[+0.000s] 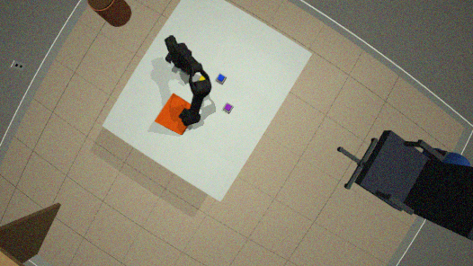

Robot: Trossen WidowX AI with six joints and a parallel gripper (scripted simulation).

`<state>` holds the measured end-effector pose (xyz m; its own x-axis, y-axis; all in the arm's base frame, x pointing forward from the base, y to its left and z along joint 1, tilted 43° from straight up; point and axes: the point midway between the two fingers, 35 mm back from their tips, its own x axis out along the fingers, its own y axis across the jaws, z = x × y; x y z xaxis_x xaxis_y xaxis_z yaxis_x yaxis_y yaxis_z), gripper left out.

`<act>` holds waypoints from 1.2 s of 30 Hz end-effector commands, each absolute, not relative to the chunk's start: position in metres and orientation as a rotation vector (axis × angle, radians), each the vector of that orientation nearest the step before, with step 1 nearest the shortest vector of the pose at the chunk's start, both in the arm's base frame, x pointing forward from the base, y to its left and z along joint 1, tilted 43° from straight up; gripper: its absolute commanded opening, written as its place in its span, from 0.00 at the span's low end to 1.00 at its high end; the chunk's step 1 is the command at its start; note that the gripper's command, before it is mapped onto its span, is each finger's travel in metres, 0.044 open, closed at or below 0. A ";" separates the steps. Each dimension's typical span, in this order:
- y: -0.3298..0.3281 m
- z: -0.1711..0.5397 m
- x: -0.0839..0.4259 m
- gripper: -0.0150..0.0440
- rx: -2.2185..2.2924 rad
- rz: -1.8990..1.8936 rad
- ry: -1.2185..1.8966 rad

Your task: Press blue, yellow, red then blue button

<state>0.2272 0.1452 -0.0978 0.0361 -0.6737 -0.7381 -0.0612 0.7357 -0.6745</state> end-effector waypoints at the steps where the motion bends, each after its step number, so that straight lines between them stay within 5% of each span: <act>1: 0.159 -0.085 0.228 0.29 -0.622 -0.517 1.474; 16: 0.197 -0.034 0.229 0.29 -0.612 -0.518 1.473; 36: 0.046 0.103 0.300 0.29 -0.630 -0.525 1.472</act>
